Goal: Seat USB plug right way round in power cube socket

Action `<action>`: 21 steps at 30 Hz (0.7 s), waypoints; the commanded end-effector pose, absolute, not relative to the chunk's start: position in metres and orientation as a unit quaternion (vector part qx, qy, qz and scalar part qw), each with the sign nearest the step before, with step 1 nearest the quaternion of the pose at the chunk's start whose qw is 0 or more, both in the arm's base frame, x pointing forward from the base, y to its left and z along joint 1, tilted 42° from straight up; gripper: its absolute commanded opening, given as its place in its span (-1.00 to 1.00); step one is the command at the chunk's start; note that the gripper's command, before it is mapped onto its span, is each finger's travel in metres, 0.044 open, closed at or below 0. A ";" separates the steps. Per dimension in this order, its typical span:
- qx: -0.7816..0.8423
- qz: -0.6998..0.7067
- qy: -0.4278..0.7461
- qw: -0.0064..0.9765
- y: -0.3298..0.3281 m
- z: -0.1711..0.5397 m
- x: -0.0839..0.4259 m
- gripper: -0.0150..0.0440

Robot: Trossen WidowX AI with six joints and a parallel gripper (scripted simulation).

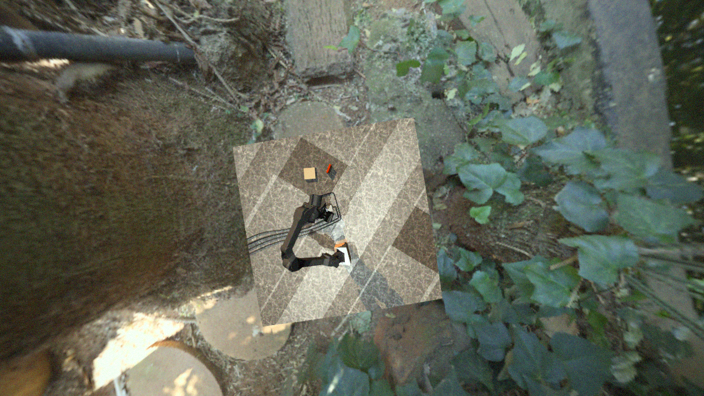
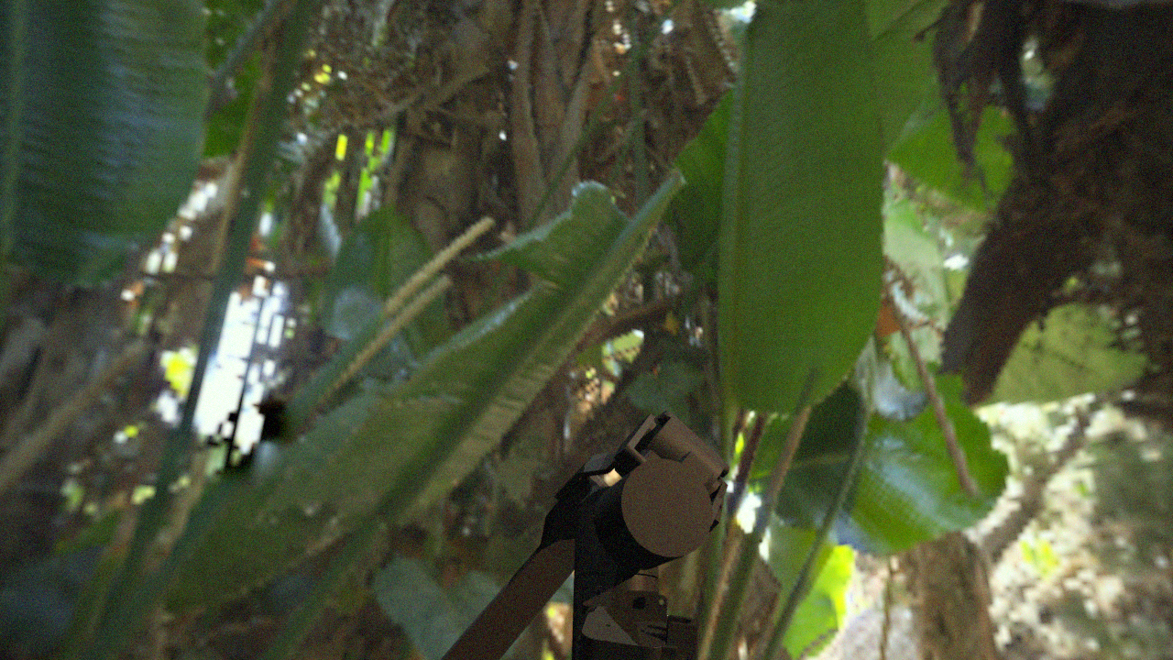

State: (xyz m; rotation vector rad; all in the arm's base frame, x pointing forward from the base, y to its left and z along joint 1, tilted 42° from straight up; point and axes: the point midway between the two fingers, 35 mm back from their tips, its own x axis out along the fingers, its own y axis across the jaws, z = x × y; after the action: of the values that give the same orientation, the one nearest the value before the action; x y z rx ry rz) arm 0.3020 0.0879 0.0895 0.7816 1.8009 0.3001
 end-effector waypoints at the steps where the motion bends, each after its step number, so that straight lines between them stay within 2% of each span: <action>1: 0.353 0.093 0.764 0.532 0.088 0.089 0.302 -0.49; 21: 0.479 -0.108 0.762 0.422 0.088 0.089 0.302 -0.49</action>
State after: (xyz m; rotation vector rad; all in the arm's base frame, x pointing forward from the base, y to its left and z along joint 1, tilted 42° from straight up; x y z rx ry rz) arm 0.3020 0.0879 0.0895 1.1578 1.9044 -0.2092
